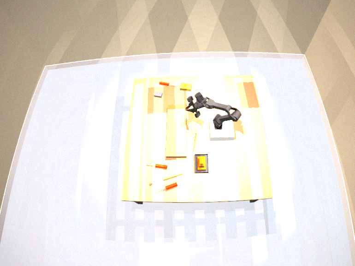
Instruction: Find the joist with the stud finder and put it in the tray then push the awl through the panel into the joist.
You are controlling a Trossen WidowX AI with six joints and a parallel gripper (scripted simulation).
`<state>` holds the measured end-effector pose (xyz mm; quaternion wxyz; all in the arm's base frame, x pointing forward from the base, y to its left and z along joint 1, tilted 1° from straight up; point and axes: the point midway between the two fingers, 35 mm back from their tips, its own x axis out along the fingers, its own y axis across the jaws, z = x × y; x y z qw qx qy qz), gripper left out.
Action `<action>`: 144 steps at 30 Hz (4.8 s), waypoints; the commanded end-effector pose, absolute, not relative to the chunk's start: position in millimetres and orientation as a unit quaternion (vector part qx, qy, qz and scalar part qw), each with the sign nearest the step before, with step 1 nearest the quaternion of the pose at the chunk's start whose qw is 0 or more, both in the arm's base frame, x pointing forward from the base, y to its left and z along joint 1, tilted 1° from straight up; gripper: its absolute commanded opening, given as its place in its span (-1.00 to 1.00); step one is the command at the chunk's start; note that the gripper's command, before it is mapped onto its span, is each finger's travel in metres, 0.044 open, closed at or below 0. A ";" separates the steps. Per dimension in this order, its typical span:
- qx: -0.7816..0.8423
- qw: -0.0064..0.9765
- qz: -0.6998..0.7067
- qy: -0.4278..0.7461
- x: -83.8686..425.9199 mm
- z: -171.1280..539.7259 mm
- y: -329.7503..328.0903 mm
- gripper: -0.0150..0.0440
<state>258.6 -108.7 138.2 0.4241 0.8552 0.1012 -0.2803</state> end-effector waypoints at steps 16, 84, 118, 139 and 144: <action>0.968 0.183 -0.168 0.016 265.7 175.0 -101.9 -0.49; 0.467 0.736 -0.419 0.255 310.7 122.3 -141.8 -0.49; -0.229 0.702 -0.303 0.603 321.9 112.3 -151.3 -0.49; -0.581 0.392 -0.090 0.707 345.0 128.9 -142.6 -0.49; -0.638 0.292 -0.034 0.711 353.6 134.2 -137.6 -0.49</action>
